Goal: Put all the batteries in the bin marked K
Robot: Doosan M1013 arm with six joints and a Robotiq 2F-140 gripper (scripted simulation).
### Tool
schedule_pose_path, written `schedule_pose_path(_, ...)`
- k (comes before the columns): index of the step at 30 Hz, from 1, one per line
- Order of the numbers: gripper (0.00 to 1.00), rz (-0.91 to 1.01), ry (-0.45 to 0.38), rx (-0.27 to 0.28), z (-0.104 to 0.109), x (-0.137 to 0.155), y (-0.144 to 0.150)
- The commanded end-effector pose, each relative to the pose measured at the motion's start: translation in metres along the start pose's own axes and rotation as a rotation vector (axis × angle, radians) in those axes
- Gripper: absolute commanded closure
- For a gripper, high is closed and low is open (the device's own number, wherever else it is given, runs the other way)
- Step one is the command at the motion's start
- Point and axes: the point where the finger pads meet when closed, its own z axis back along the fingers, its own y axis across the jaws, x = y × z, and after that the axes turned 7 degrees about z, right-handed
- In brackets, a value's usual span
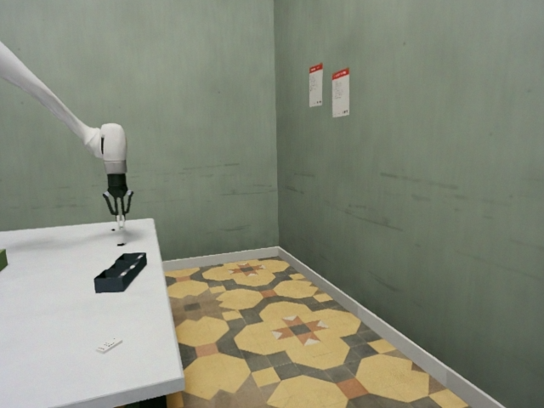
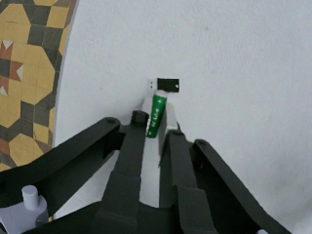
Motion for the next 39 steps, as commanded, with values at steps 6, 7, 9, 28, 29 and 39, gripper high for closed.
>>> schedule_pose_path(6, 0.85, 0.000, -0.001, -0.001, 0.001, -0.036, 0.001)
schedule_pose_path(7, 0.85, 0.000, -0.001, -0.001, 0.001, -0.042, 0.001)
schedule_pose_path(9, 0.85, 0.000, -0.001, -0.001, 0.001, -0.054, 0.002)
schedule_pose_path(28, 0.85, 0.000, -0.001, -0.001, 0.001, -0.156, 0.006)
schedule_pose_path(29, 0.85, 0.000, -0.001, -0.001, 0.001, -0.162, 0.007)
schedule_pose_path(39, 0.85, 0.000, -0.001, -0.001, 0.001, -0.210, 0.009)
